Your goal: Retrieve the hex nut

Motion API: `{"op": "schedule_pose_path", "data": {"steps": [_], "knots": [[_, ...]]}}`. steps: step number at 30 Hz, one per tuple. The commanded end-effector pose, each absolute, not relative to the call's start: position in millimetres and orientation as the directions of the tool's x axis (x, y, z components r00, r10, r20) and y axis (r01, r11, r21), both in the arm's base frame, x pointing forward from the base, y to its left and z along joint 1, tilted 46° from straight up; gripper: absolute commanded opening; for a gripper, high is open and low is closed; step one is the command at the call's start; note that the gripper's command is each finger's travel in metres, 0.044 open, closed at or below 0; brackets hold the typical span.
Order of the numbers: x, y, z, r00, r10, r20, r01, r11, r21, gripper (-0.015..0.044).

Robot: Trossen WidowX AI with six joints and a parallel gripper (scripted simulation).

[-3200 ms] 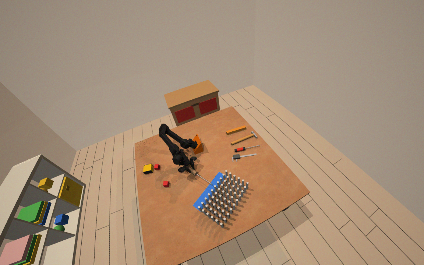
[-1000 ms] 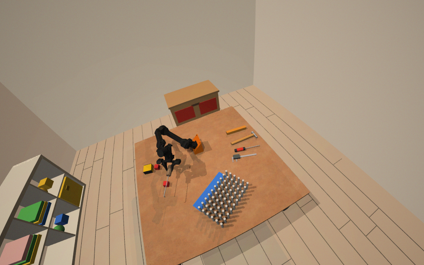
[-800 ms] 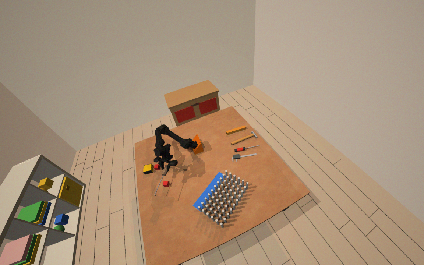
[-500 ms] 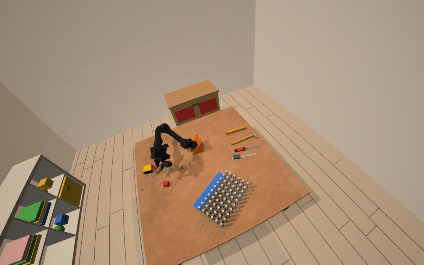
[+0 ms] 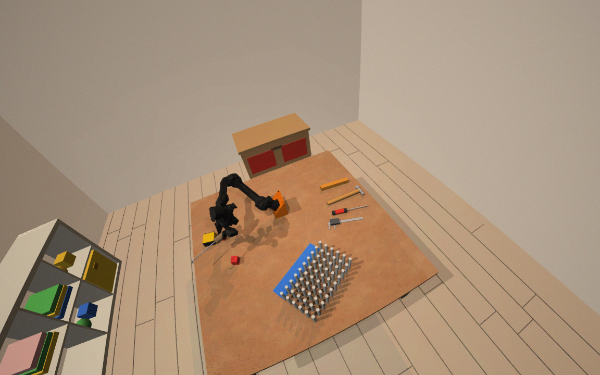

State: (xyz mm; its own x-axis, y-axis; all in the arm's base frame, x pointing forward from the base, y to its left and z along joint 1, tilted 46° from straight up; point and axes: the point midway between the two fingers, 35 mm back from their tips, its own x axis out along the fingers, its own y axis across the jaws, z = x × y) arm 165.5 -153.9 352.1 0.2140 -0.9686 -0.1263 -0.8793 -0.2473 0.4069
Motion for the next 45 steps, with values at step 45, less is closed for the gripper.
{"op": "schedule_pose_path", "data": {"steps": [45], "knots": [[175,-172,332,0.199,-0.968,-0.153,-0.879,-0.246,0.408,0.0]]}}
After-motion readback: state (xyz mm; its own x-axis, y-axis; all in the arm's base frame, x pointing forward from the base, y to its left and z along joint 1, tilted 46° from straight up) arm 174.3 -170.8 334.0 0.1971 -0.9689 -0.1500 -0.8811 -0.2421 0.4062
